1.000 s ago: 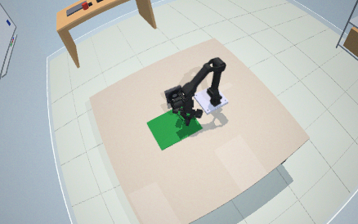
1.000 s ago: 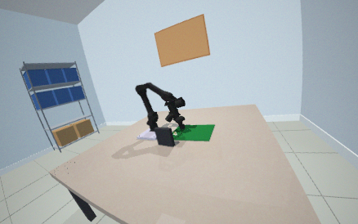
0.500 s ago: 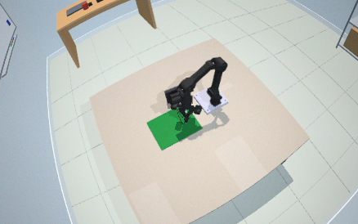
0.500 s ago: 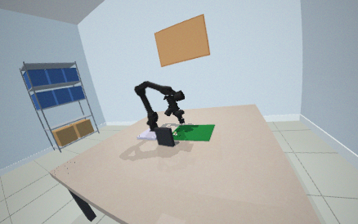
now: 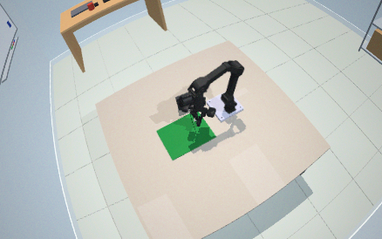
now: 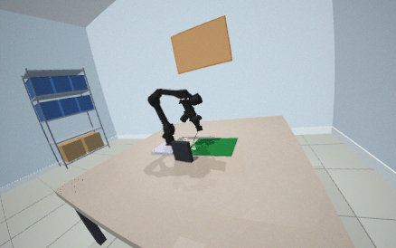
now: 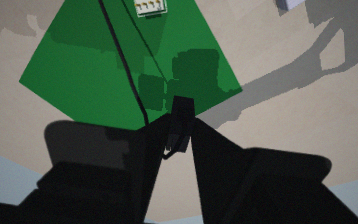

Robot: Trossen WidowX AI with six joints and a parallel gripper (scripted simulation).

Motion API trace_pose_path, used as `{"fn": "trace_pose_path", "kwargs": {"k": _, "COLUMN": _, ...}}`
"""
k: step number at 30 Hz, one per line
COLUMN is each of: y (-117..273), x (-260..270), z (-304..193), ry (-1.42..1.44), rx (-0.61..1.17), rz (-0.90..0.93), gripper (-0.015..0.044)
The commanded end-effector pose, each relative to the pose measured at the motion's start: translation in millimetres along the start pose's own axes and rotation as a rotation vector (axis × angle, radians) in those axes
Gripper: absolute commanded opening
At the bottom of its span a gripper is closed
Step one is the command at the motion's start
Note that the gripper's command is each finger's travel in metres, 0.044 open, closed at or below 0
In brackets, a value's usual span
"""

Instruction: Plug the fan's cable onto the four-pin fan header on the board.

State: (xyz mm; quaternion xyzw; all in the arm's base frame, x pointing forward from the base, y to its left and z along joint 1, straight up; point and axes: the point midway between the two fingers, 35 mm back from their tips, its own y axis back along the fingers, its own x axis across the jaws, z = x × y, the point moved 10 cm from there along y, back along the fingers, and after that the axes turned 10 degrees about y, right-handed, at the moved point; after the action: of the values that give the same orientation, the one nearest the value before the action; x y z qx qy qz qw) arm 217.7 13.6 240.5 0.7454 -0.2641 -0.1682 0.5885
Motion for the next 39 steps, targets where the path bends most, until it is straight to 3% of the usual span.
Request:
{"fn": "trace_pose_path", "kwargs": {"k": 1, "y": 3.1, "x": 1.3, "z": -1.2, "ry": 0.045, "rx": -0.003, "rz": 0.0, "gripper": 0.0}}
{"fn": "trace_pose_path", "kwargs": {"k": 39, "y": 2.4, "x": 44.4, "z": -18.0, "ry": 1.324, "rx": -0.145, "rz": -0.163, "gripper": 0.0}}
